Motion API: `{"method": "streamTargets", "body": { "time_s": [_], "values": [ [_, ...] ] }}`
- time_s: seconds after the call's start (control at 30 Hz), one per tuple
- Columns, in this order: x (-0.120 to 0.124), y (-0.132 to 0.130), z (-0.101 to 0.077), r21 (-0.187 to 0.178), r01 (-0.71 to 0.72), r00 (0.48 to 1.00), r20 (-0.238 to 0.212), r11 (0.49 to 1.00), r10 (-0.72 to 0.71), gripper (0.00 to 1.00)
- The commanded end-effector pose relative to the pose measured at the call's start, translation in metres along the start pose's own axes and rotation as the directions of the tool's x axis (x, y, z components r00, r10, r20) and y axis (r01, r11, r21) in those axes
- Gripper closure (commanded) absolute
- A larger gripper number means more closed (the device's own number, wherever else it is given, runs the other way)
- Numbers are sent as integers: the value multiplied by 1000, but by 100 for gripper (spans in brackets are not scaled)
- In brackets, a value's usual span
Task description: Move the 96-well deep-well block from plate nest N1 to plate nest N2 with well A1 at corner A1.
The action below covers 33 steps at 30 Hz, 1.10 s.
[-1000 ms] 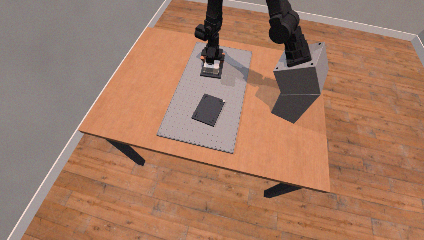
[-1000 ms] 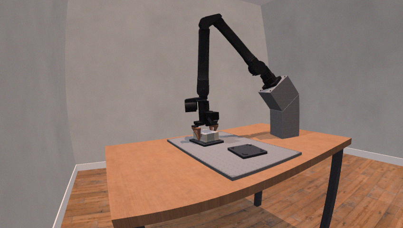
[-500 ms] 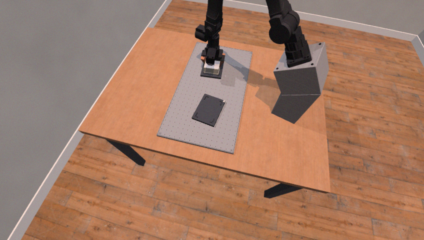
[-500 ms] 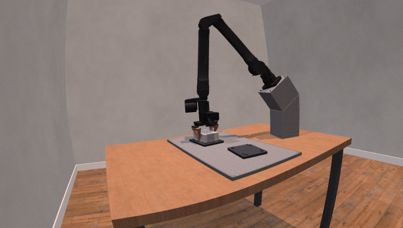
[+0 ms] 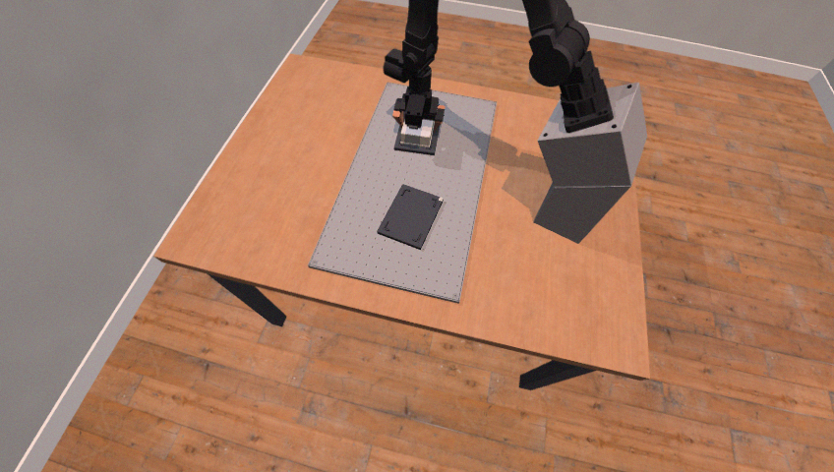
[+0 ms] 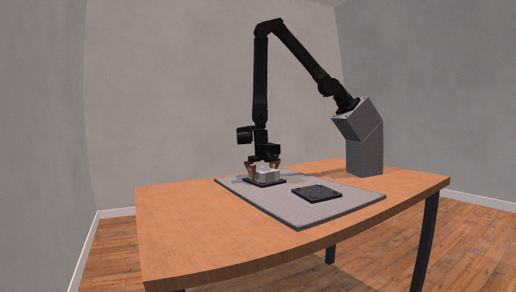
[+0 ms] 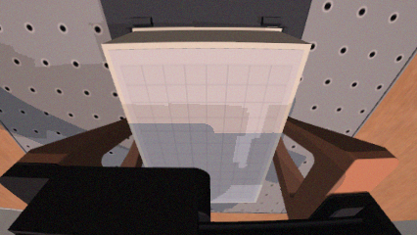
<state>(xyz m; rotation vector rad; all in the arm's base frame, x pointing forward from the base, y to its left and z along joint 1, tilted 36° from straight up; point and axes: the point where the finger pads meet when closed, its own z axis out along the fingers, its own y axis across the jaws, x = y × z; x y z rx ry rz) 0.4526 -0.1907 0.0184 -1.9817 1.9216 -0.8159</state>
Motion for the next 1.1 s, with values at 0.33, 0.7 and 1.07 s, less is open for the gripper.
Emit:
{"method": "streamTargets", "body": {
  "time_s": [0.33, 0.7, 1.07],
  "values": [
    [-1, -10, -12, 24, 0, 1000, -6, 1000, 0, 0],
    [2, -5, -36, 16, -1, 1000, -7, 1000, 1, 0],
    [3, -4, -41, 15, -1, 1000, -9, 1000, 1, 0]
  ]
}}
